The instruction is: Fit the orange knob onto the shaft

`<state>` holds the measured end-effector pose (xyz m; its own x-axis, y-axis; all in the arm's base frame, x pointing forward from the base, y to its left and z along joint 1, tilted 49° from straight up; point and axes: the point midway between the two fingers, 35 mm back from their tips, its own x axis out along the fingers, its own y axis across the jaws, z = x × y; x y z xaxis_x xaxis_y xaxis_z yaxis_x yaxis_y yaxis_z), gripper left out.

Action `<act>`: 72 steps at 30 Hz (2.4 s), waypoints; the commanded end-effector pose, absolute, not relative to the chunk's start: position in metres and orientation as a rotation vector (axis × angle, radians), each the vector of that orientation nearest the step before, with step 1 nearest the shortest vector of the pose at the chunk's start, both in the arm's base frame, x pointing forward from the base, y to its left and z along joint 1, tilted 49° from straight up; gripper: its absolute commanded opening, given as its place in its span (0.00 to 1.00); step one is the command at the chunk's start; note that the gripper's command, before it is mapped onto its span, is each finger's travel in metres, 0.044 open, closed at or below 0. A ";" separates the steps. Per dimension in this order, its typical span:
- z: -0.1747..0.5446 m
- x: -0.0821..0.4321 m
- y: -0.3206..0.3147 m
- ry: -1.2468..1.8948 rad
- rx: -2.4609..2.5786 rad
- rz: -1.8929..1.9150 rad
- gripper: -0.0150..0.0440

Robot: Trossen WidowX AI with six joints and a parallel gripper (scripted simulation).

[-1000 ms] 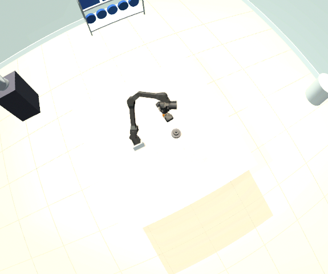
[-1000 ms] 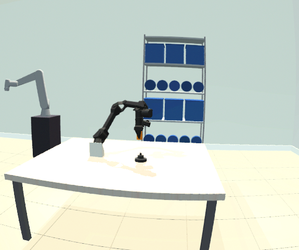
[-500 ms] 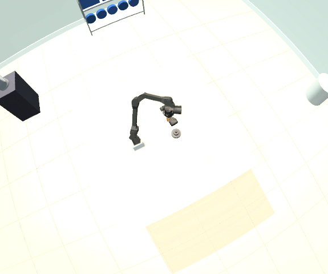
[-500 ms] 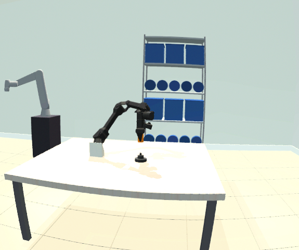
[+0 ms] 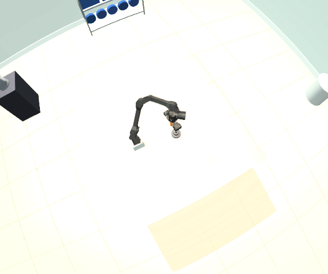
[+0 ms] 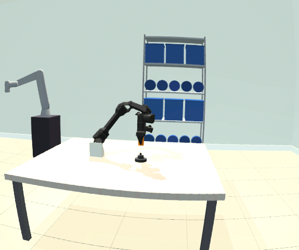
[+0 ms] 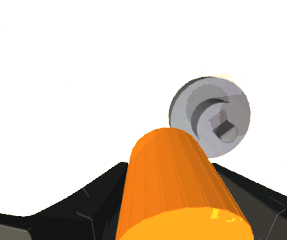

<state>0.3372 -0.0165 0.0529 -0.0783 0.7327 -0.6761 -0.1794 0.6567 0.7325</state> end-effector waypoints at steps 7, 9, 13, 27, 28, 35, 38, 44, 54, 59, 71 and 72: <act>0.025 0.345 -0.032 1.449 0.472 0.823 0.25; 0.019 0.346 -0.034 1.447 0.469 0.828 0.25; 0.006 0.347 -0.038 1.443 0.463 0.840 0.25; -0.013 0.346 -0.024 1.440 0.462 0.845 0.25; -0.014 0.346 -0.022 1.440 0.462 0.845 0.25; -0.013 0.347 -0.024 1.436 0.456 0.851 0.25; -0.013 0.347 -0.026 1.436 0.455 0.851 0.25; -0.013 0.349 -0.027 1.436 0.455 0.851 0.25; -0.016 0.348 -0.023 1.436 0.455 0.851 0.25; -0.016 0.347 -0.022 1.436 0.456 0.851 0.25; -0.010 0.345 -0.024 1.394 0.390 0.910 0.25; -0.010 0.345 -0.024 1.374 0.361 0.935 0.25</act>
<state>0.3448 -0.0217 -0.0140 -0.0876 0.7393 -0.6676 -0.2829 0.6241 0.7283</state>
